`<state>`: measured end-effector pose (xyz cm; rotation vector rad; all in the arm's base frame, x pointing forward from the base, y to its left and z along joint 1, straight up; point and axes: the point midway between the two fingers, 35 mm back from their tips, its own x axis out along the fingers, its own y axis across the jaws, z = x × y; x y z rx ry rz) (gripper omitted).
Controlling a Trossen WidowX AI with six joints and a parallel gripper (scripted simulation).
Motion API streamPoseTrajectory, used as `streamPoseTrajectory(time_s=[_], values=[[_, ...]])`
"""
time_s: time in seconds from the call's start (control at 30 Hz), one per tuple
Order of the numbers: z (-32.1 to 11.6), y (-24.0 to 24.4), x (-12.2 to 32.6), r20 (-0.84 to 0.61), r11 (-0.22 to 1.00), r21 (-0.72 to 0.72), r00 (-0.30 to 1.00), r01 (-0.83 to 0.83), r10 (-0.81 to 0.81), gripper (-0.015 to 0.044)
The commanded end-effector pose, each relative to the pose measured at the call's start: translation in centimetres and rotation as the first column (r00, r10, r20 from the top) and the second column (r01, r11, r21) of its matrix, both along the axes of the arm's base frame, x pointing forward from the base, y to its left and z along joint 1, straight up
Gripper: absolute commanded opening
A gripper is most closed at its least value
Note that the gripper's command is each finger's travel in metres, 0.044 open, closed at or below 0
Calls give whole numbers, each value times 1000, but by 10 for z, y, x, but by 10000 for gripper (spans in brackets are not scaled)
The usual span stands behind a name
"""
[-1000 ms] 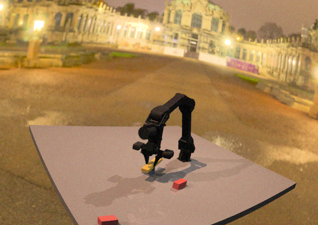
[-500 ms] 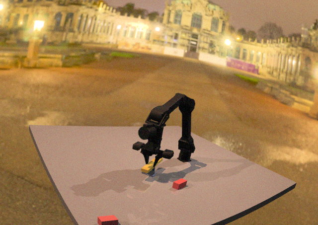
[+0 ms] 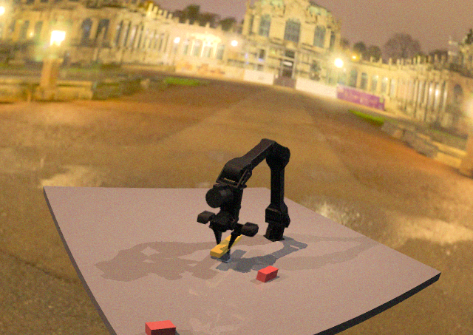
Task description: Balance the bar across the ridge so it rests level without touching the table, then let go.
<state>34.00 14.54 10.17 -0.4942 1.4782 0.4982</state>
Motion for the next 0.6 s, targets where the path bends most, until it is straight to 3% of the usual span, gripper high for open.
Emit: streamPoseTrajectory(time_s=[0.0, 0.17, 0.37, 0.57], values=[[0, 0, 0, 0, 1000, 0, 1000, 0, 0, 0], [0, 0, 0, 0, 1000, 0, 1000, 0, 0, 0], [0, 0, 0, 0, 1000, 0, 1000, 0, 0, 157], [0, 0, 0, 0, 1000, 0, 1000, 0, 0, 167]])
